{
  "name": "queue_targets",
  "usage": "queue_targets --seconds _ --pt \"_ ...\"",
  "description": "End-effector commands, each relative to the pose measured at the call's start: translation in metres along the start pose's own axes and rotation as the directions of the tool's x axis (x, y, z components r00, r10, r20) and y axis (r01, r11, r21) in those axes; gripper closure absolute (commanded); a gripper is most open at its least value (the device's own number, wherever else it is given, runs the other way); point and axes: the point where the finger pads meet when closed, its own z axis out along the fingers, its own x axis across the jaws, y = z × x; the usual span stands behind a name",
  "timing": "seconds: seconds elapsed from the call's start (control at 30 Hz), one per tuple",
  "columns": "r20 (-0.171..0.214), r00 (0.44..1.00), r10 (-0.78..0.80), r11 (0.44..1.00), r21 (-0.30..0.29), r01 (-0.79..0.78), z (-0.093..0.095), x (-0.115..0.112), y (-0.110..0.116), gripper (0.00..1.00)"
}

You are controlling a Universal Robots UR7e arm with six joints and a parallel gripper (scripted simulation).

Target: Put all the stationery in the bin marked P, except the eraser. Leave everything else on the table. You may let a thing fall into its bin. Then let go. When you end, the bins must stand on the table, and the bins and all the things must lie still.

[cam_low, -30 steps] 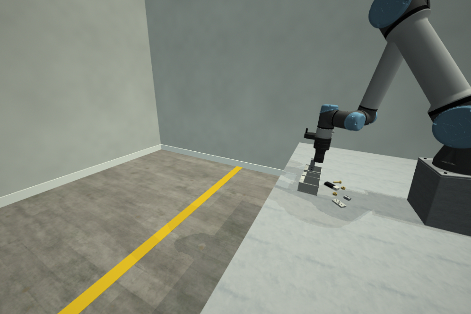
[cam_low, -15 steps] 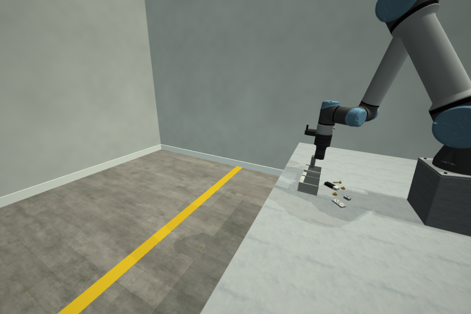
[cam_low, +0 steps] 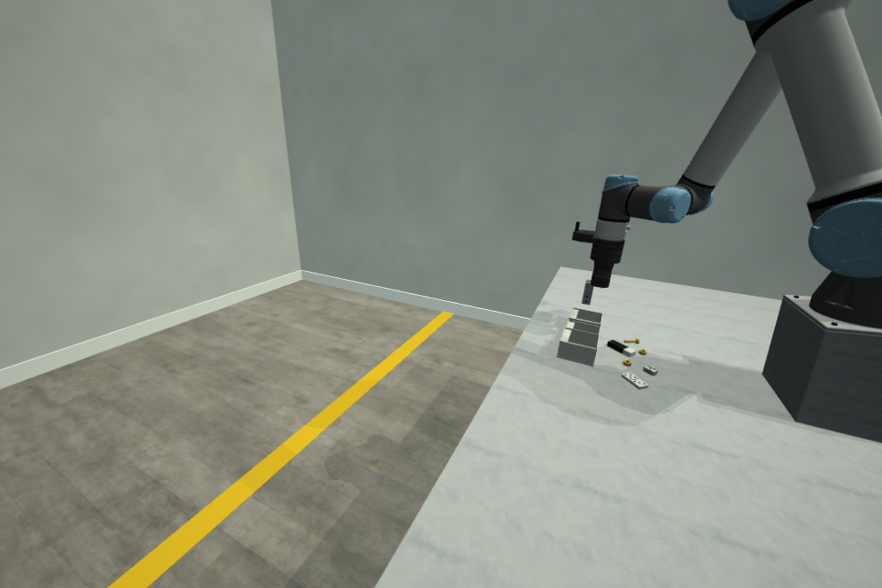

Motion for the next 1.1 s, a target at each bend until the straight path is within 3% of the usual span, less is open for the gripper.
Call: queue_targets --seconds 0.0,0.07,0.57,0.93,1.07 --pt "0.0 1.0 0.0 1.0 0.0 0.0 -0.003 0.0 0.0 0.69" --pt "0.0 1.0 0.0 1.0 0.0 0.0 -0.003 0.0 0.0 0.69" --pt "0.0 1.0 0.0 1.0 0.0 0.0 -0.003 -0.075 0.0 0.69" --pt "0.001 1.0 0.0 1.0 0.0 0.0 -0.003 -0.084 0.0 0.69" --pt "0.0 1.0 0.0 1.0 0.0 0.0 0.008 -0.084 0.0 0.69"
